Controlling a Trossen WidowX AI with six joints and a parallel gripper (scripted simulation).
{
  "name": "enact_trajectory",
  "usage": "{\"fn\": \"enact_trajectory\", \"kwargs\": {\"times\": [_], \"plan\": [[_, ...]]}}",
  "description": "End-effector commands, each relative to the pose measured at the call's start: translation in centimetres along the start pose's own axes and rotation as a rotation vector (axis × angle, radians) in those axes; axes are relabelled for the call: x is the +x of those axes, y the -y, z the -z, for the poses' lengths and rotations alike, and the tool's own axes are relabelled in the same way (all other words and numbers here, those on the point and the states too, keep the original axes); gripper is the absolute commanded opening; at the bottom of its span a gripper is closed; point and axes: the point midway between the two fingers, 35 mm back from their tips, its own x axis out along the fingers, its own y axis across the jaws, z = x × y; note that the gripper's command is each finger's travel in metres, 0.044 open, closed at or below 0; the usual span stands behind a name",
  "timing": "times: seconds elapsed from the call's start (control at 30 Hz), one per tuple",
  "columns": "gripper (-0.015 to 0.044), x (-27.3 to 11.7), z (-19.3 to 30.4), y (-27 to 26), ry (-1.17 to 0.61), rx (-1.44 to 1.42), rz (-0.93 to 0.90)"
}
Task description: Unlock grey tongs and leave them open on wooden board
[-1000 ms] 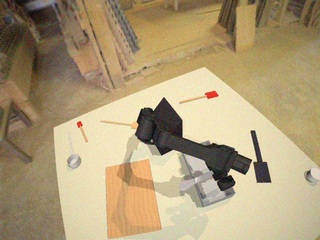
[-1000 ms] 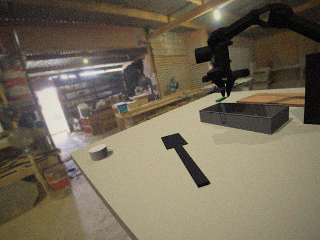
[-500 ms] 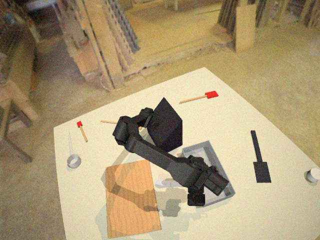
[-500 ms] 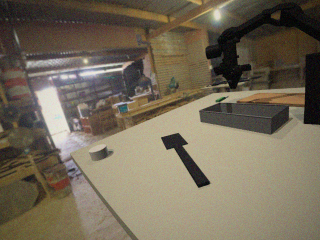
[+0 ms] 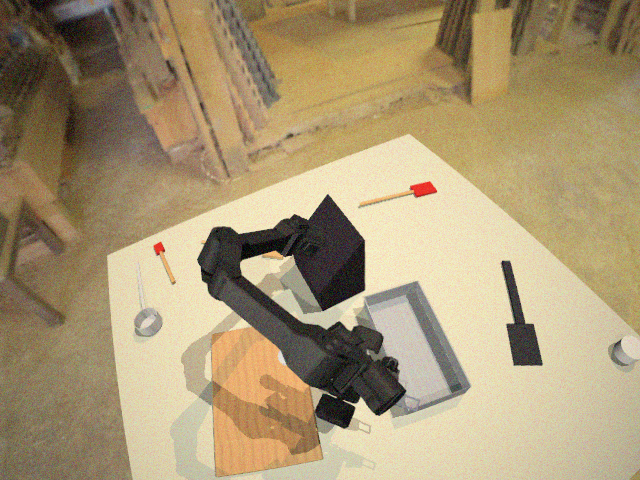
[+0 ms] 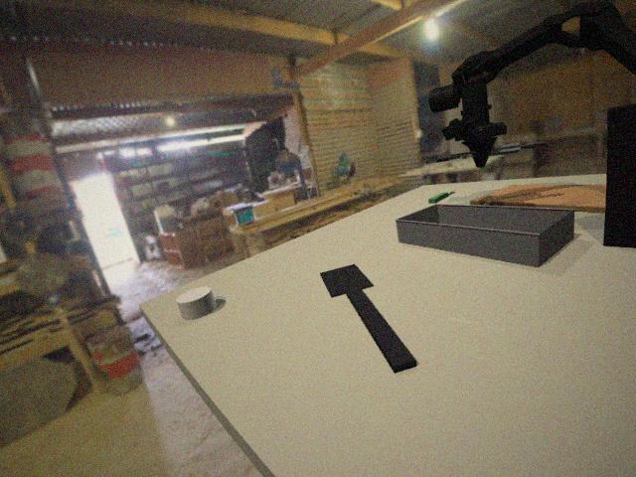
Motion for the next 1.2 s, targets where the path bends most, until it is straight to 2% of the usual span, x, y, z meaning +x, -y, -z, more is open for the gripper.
{"fn": "enact_trajectory", "kwargs": {"times": [0.0, 0.6, 1.17], "plan": [[-0.0150, -0.1, 0.9, 0.4, -0.002, 0.037, 0.000], [-0.0150, 0.1, 11.5, 5.5, 0.005, 0.522, -0.015], [-0.0150, -0.4, 21.4, 6.9, -0.006, 0.946, 0.016]]}}
